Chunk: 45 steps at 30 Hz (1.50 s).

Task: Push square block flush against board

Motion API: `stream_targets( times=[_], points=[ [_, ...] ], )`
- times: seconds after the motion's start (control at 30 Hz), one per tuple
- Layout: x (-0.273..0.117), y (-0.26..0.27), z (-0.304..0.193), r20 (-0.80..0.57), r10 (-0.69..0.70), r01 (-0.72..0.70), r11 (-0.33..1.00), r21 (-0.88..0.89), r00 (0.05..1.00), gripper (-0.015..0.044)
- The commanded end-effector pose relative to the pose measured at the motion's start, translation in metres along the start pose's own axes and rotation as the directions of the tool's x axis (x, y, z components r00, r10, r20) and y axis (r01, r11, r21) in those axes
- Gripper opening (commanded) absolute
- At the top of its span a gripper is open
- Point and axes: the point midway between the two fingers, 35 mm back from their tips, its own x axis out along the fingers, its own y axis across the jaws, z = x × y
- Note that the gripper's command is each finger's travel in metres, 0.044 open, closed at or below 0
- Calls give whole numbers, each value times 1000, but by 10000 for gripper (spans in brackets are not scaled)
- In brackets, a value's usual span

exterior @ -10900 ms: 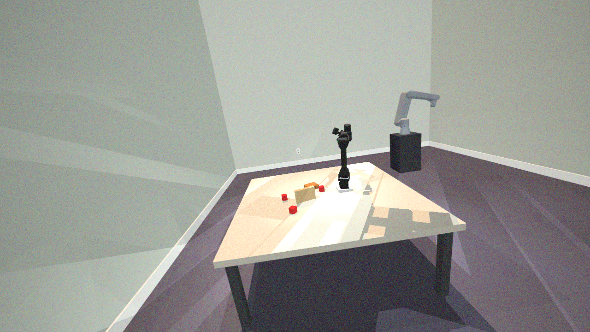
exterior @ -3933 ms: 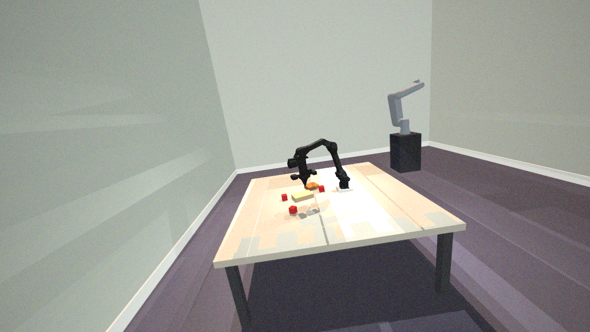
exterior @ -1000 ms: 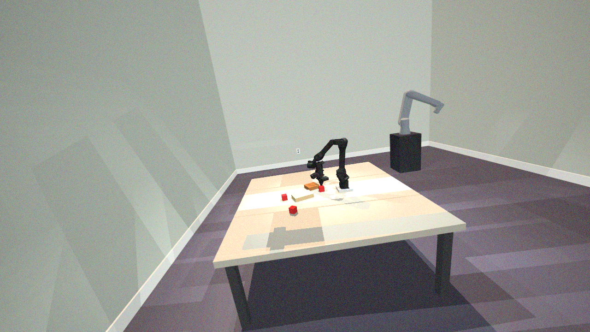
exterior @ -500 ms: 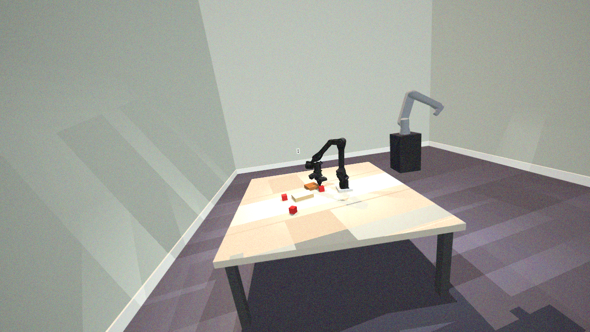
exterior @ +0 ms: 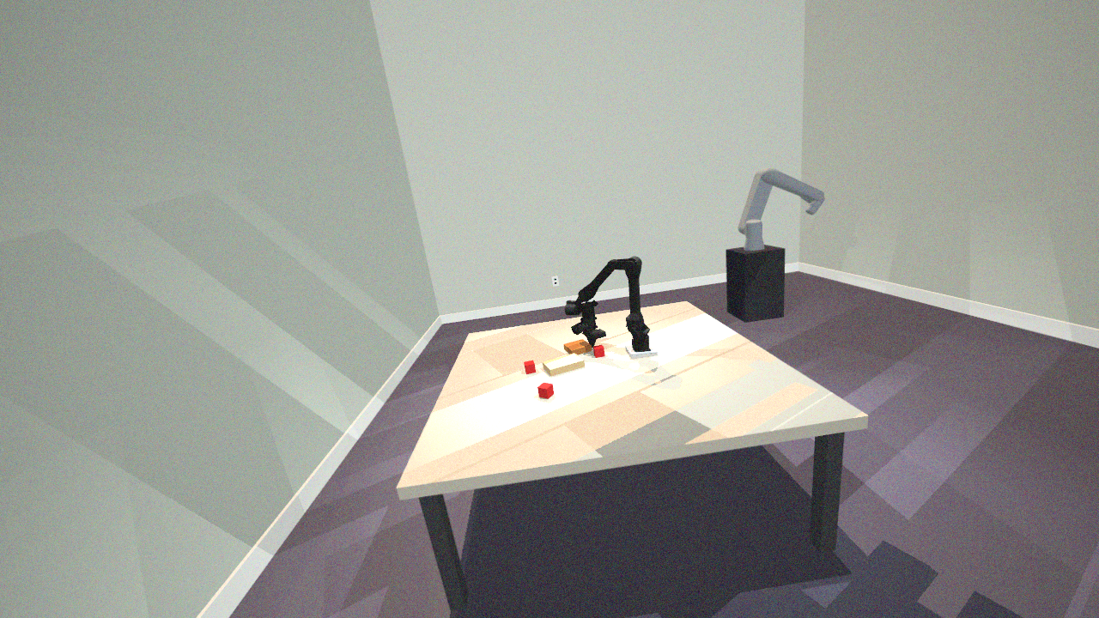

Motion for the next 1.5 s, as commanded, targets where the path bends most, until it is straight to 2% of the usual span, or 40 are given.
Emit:
stream_targets(
  times=[0.0,1.0,1.07,1.2,1.47],
  points=[
    [2,0,0,-1,7,-7,1000,1,1000,0],
    [3,0,-48,-7,6,-6,1000,1,1000,0],
    [-6,-2,-42,-4,7,-7,1000,2,1000,0],
    [-50,-2,-42,-6,6,-6,1000,1,1000,0],
    [-52,-18,-30,0,-1,1,1000,23,1000,0]
  ],
)
